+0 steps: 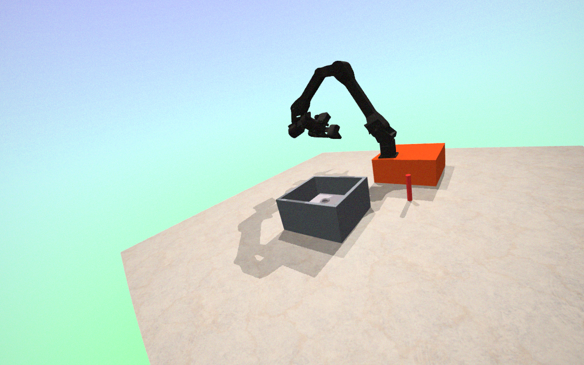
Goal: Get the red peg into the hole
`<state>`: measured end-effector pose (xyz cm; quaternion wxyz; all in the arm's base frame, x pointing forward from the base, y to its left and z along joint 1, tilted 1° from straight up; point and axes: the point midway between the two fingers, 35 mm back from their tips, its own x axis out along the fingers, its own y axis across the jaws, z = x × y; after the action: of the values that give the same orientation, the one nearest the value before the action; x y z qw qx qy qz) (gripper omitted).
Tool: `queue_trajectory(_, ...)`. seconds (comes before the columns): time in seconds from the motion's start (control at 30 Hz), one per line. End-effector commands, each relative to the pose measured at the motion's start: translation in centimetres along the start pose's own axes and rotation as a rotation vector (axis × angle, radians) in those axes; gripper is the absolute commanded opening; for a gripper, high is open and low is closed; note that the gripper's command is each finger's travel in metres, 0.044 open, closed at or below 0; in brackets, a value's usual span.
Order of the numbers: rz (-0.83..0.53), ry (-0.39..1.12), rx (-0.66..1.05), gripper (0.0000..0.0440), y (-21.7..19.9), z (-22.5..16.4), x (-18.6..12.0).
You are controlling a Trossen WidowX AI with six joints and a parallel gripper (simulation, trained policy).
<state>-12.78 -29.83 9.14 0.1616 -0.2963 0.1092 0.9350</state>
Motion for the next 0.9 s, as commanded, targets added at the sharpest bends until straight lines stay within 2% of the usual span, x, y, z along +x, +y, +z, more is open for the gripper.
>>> queue_trajectory(0.0, 0.076, 0.038, -0.074, 0.0440, 0.2, -1.8, -2.7)
queue_trajectory(0.4, 0.360, 0.153, -0.366, 0.0440, -2.0, -7.5, -12.9)
queue_trajectory(0.87, 0.669, 0.251, -0.736, 0.0440, -9.3, -11.6, -23.2)
